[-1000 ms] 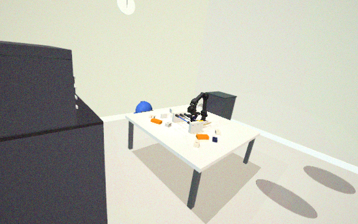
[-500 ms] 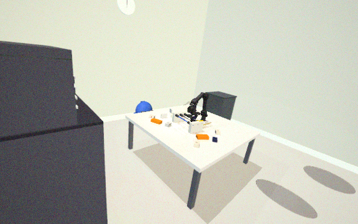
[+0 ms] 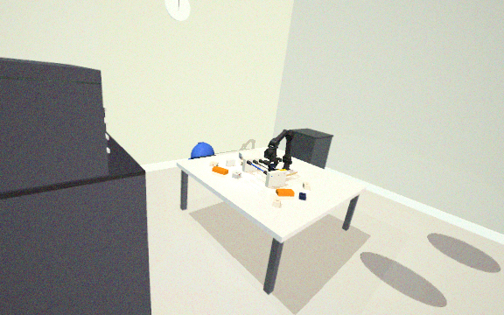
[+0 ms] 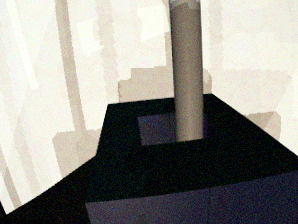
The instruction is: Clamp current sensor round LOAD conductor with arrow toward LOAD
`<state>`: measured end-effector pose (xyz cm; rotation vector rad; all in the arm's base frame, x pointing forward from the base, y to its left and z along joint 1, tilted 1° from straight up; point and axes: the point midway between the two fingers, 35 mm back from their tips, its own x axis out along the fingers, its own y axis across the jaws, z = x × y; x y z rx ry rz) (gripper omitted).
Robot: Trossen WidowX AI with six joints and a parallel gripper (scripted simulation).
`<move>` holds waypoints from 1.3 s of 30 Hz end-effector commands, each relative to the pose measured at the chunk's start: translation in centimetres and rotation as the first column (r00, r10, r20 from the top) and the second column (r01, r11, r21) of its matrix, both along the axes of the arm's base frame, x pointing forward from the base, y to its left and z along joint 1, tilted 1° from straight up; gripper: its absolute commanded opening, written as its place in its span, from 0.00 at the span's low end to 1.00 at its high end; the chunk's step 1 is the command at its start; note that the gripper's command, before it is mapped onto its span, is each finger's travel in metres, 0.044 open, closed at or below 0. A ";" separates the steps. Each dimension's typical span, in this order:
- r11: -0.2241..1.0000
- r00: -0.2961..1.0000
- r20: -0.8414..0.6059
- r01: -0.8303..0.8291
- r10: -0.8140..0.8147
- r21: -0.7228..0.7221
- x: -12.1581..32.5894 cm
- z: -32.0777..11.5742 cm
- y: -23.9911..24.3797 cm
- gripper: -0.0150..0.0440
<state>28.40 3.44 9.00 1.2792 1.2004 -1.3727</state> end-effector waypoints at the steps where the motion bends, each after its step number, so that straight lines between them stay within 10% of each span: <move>1: 1.000 1.000 -0.003 0.000 0.000 0.001 0.1 0.0 0.0 0.25; 24: 1.000 1.000 -0.006 0.000 0.000 -0.001 -0.2 -0.6 0.0 0.25; 34: 1.000 1.000 -0.005 -0.001 0.001 -0.001 -0.2 -0.2 0.0 0.70; 39: 1.000 1.000 -0.005 -0.001 0.001 -0.001 -0.2 -0.2 0.0 0.70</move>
